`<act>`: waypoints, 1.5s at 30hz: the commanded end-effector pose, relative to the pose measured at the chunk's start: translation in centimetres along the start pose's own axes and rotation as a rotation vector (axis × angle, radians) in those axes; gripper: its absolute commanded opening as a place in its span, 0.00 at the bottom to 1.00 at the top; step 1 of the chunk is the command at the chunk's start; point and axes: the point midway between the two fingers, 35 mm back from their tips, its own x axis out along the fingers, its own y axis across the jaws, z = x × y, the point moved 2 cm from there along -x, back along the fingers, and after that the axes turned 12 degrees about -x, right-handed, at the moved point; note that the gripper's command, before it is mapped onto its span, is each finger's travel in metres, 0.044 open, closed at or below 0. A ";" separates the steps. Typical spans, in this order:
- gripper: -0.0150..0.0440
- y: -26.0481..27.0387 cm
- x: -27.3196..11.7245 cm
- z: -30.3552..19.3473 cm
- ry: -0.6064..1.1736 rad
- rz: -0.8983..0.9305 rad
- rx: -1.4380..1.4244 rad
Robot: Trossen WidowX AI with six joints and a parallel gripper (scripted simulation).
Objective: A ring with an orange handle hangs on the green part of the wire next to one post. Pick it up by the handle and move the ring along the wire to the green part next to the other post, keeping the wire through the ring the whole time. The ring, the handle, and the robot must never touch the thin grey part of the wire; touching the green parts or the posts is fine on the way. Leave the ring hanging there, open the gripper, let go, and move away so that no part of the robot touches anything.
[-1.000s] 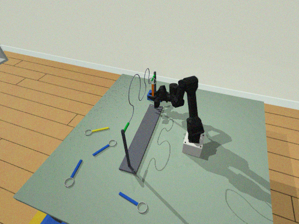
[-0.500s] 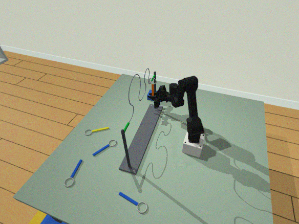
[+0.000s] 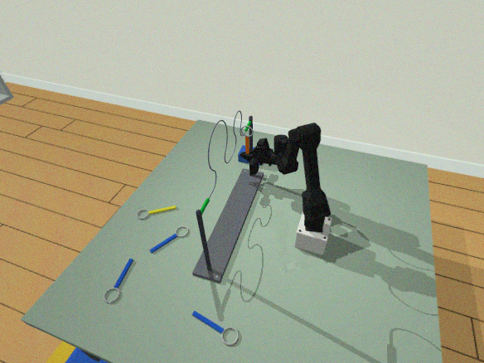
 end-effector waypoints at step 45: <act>0.00 1.4 -0.1 1.9 -0.001 -0.008 0.006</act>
